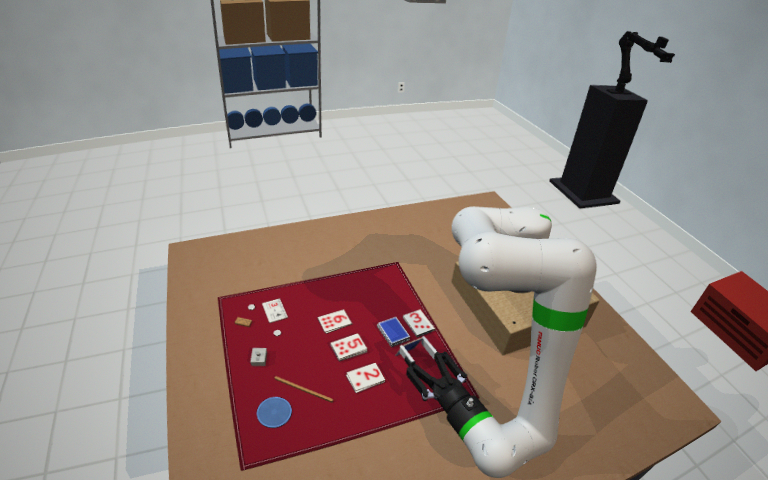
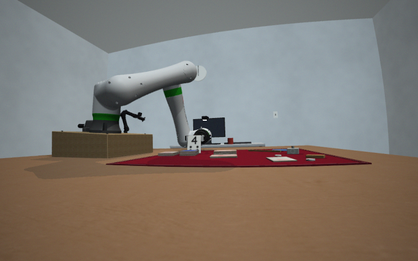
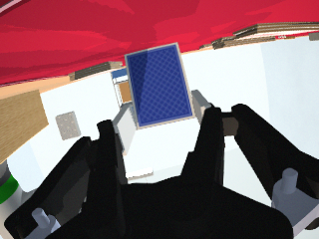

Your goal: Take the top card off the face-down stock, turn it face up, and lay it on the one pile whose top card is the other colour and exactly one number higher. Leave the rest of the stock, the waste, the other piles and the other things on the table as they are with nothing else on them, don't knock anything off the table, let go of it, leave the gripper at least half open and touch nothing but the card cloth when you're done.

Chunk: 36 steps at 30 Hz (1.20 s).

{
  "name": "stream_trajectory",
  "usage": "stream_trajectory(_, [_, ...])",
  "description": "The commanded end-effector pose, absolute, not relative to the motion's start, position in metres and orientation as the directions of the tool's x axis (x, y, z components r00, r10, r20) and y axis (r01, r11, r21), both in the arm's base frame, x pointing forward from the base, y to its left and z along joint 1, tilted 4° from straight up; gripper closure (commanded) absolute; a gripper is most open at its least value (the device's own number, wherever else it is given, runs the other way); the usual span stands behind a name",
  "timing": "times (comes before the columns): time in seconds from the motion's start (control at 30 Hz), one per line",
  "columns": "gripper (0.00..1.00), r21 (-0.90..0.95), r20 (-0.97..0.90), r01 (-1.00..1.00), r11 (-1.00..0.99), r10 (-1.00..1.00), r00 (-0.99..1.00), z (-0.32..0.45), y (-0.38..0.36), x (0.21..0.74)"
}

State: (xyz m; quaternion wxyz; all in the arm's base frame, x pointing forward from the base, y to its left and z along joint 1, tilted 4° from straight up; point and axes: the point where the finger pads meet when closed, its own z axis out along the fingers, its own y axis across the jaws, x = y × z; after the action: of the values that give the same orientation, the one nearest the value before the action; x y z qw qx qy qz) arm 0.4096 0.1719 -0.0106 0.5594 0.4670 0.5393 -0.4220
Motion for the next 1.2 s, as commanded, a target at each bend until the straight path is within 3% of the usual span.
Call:
stream_trajectory(0.0, [0.57,0.067,-0.998,0.976,0.207,0.032,0.062,-0.0111,0.1721,0.4095])
stream_trajectory(1.0, [0.57,0.067,-0.998,0.976,0.207,0.032,0.062,-0.0117,0.1733,0.4093])
stream_trajectory(1.03, [0.0,0.067,-0.998,0.976,0.207,0.032,0.062,-0.0117,0.1733,0.4093])
stream_trajectory(1.17, [0.0,0.067,-0.998,0.976,0.207,0.032,0.062,-0.0117,0.1733,0.4093])
